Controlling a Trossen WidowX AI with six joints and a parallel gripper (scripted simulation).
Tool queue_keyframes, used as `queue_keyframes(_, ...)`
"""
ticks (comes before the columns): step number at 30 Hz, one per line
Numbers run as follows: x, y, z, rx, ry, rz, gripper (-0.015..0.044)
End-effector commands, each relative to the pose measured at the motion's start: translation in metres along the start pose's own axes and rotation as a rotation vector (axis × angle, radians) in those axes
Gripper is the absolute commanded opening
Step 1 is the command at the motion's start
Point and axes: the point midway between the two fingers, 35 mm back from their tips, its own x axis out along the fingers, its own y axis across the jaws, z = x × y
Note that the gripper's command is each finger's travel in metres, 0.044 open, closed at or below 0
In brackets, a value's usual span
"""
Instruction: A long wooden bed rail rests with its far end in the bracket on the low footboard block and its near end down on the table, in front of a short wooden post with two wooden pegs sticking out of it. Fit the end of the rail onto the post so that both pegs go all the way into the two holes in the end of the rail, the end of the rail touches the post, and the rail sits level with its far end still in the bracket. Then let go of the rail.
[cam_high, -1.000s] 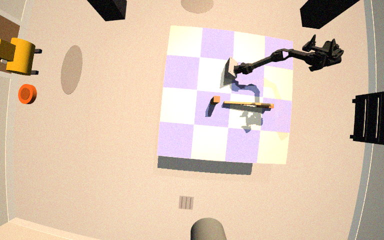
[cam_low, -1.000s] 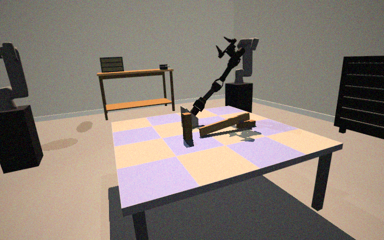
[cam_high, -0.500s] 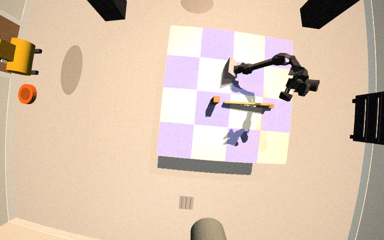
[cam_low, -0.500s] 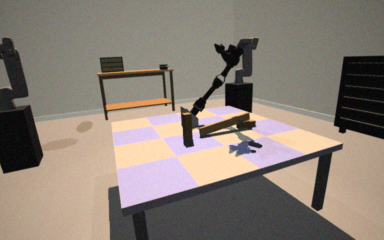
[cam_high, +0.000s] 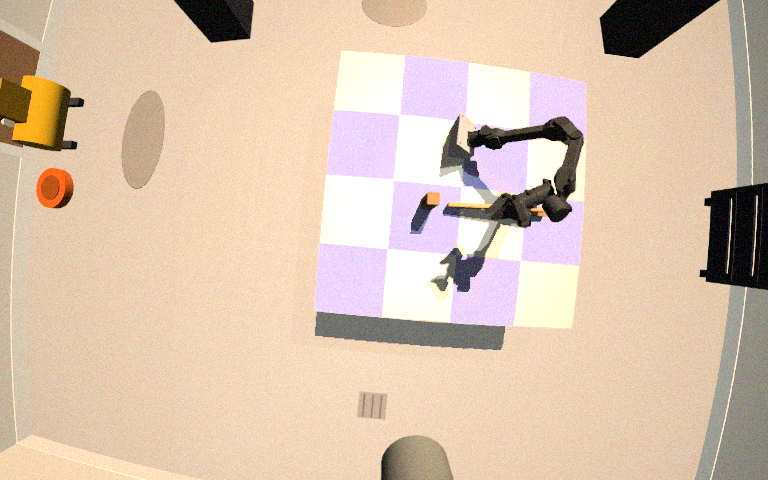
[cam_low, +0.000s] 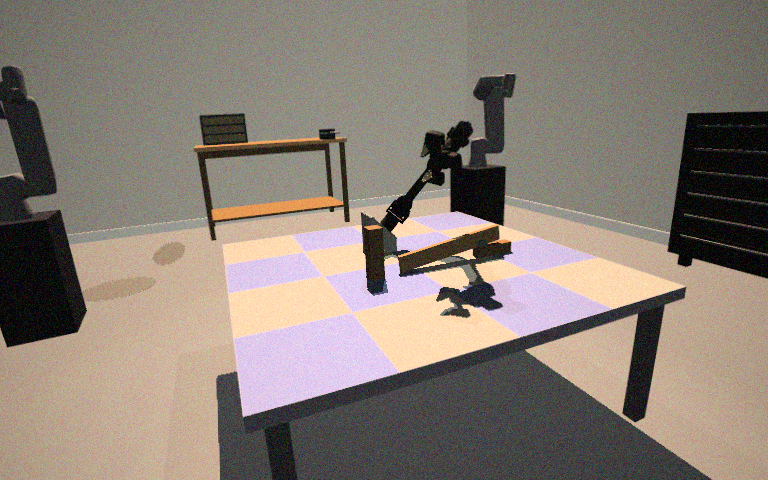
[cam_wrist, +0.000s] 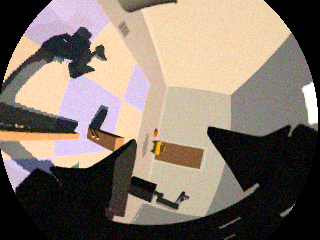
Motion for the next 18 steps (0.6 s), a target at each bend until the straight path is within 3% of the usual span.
queue_keyframes(1, 0.024, 0.043, 0.006, -0.192, -0.053, 0.19, 0.044)
queue_keyframes(8, 0.051, 0.15, 0.013, -0.574, -0.306, 0.623, 0.044)
queue_keyframes(14, 0.04, 0.237, 0.012, -0.77, -0.678, 0.939, 0.044)
queue_keyframes(18, 0.033, 0.255, 0.011, -0.79, -0.792, 1.0, 0.044)
